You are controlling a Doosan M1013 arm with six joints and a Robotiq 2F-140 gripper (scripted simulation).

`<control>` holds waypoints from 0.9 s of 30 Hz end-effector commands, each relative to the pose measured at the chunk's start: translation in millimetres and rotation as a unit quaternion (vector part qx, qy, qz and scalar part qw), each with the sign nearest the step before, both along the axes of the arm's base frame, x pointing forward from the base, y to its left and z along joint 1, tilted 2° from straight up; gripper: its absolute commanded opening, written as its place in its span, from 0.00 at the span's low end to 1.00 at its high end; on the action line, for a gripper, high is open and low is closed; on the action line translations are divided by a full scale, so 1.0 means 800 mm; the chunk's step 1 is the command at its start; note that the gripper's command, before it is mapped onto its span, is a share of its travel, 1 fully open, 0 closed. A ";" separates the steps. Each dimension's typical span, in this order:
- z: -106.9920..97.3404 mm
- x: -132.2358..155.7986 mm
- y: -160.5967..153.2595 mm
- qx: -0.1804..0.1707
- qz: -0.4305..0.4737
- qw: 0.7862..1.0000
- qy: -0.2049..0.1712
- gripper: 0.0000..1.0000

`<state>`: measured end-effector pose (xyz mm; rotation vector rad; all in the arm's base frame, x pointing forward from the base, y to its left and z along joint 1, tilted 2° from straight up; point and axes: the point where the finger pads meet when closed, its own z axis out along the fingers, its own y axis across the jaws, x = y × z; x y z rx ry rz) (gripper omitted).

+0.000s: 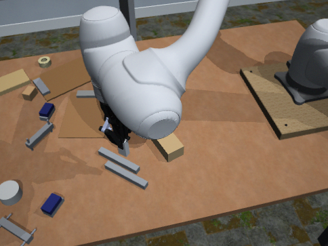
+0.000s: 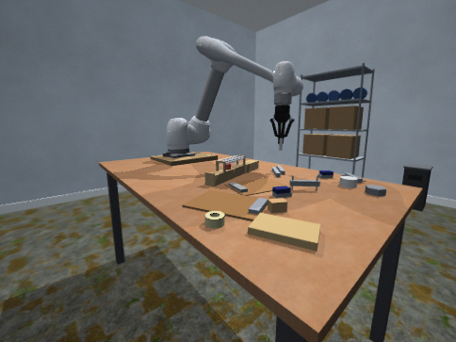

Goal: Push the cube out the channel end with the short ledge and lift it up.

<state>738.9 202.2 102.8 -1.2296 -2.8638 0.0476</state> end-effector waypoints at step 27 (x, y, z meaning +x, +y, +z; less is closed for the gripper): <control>0.002 -0.003 0.015 0.014 0.388 0.922 0.003 0.00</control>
